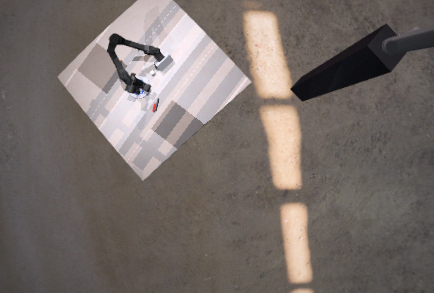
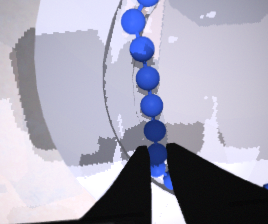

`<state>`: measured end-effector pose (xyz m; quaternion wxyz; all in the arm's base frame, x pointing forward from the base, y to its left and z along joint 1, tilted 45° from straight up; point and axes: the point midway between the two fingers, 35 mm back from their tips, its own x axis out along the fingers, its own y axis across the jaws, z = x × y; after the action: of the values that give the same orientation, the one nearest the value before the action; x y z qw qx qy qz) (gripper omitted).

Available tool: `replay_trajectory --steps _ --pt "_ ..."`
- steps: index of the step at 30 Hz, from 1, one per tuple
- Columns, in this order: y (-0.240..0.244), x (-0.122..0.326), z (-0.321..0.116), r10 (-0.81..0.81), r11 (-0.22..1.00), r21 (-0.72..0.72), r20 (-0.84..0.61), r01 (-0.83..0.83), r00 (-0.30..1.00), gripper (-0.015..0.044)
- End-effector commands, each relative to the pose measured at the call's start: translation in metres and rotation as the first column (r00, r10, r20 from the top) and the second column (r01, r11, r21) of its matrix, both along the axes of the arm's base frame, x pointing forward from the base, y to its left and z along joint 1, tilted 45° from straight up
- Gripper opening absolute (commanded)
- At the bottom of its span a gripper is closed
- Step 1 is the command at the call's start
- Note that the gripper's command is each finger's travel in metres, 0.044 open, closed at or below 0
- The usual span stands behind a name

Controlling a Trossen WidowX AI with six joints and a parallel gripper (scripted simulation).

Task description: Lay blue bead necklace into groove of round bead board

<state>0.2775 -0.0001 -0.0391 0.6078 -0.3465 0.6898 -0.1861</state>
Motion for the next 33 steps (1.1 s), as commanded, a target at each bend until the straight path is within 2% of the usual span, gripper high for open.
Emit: replay_trajectory --steps 1,27,33 --pt "0.0 0.0 0.0 -0.001 1.0 0.0 0.001 0.001 1.0 0.0" --pt "0.004 -0.003 -0.007 0.006 1.0 -0.003 -0.003 -0.006 1.0 0.0" --pt "0.005 -0.003 -0.004 0.001 1.0 -0.003 0.002 -0.001 1.0 0.0157"
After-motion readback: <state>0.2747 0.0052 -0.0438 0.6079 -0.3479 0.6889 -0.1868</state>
